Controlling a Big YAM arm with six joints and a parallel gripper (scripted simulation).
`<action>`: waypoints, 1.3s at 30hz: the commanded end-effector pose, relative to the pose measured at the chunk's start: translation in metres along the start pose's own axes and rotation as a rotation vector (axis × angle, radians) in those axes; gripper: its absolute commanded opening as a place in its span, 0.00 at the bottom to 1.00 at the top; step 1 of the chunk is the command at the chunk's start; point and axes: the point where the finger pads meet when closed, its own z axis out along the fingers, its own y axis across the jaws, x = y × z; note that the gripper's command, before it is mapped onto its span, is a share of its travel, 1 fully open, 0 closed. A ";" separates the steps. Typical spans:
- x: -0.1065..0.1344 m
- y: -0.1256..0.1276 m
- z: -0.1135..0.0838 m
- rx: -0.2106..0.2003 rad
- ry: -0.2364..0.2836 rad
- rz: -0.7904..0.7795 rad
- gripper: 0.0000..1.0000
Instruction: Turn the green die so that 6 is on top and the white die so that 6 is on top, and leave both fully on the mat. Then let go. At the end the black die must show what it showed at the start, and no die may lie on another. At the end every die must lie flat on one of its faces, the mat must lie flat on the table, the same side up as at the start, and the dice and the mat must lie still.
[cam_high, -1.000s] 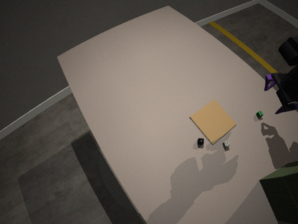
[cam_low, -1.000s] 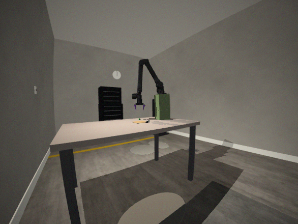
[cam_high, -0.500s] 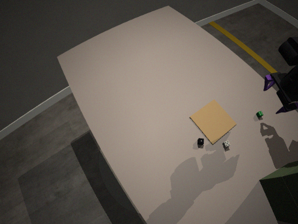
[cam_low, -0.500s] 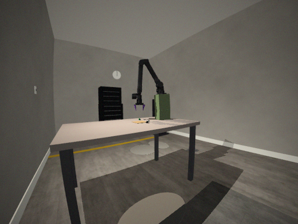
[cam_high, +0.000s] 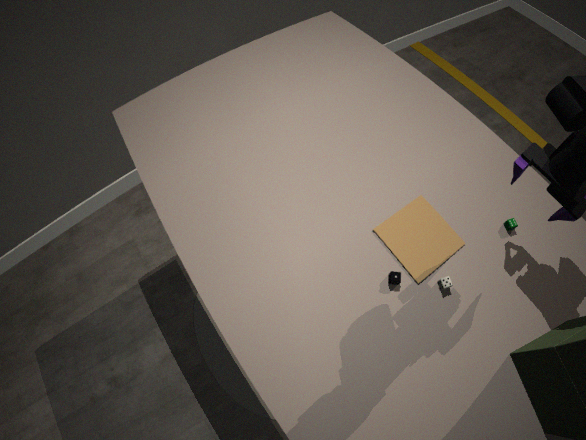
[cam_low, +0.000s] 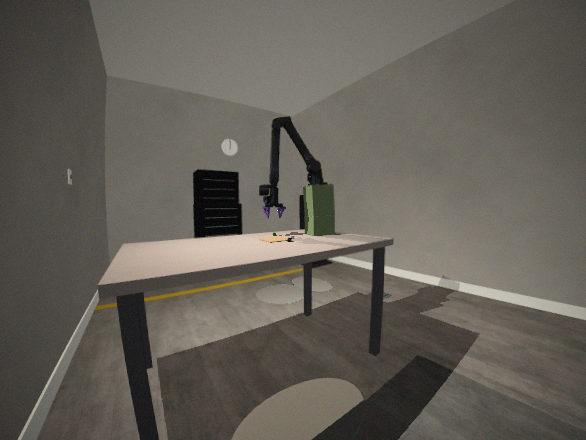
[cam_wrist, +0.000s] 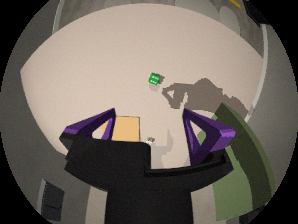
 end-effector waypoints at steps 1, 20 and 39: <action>-0.007 0.000 0.005 -0.008 -0.002 -0.192 1.00; -0.011 -0.002 0.013 -0.008 -0.003 -0.817 1.00; -0.014 -0.002 0.022 -0.009 -0.005 -1.434 1.00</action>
